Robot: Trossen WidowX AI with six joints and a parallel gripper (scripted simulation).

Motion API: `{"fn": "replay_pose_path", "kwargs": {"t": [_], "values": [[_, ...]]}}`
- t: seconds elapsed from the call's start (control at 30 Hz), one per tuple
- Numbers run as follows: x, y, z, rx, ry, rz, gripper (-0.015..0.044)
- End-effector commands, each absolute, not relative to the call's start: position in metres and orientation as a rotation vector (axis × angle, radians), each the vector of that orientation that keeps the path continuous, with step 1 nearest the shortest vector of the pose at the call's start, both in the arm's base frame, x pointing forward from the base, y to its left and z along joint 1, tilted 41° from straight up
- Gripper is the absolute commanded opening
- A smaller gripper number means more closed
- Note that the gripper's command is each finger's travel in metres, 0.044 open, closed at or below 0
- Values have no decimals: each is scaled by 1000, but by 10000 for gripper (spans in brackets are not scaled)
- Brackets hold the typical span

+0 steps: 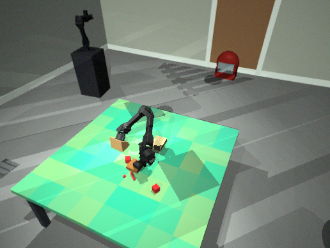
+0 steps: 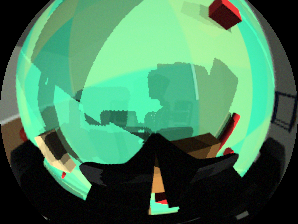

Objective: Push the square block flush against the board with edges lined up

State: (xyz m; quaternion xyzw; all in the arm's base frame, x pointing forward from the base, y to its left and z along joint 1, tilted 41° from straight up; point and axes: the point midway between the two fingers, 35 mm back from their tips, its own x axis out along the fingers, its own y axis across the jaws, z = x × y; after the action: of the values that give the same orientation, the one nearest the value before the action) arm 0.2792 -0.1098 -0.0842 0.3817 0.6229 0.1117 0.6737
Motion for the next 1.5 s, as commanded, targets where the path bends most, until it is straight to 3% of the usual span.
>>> {"fn": "replay_pose_path", "kwargs": {"t": [0.0,1.47], "values": [[273,-108,-84,854,1407,251,0],[304,-140,-67,846,1405,251,0]]}}
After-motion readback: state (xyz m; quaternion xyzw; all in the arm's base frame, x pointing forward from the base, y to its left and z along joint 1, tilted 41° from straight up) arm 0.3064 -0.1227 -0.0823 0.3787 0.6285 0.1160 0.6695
